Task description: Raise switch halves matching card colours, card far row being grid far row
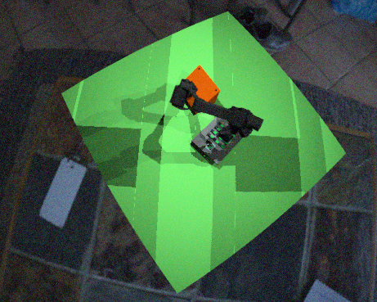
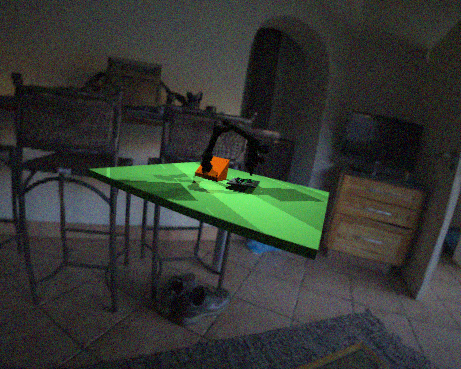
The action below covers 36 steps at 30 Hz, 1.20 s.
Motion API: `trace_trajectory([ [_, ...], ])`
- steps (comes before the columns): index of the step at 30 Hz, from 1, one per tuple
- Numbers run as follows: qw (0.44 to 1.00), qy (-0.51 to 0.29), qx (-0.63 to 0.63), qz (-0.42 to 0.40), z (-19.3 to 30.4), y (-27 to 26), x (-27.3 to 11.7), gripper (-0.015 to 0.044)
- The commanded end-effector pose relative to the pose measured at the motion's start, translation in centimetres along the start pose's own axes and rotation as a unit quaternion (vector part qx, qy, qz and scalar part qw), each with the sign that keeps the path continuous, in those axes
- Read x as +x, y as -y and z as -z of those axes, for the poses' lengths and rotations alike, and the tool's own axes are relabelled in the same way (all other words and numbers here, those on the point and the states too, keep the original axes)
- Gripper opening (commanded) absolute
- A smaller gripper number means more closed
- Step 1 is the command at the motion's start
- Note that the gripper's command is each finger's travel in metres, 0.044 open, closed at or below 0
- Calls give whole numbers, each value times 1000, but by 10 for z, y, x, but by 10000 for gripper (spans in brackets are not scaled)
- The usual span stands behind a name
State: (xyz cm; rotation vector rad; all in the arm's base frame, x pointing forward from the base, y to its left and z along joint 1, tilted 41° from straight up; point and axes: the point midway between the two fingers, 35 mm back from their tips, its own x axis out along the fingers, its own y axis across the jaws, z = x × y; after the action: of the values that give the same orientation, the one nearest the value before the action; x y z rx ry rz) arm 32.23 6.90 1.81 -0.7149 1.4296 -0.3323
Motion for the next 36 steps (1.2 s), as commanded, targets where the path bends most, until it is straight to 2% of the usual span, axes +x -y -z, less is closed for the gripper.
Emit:
trace_trajectory([
  [1, 1000, -3, -4, 4, 3, 1, 7, 0],
  [12, 1000, -3, -4, 4, 3, 1, 21, 0],
  [36, 1000, -3, -4, 4, 3, 1, 21, 0],
])
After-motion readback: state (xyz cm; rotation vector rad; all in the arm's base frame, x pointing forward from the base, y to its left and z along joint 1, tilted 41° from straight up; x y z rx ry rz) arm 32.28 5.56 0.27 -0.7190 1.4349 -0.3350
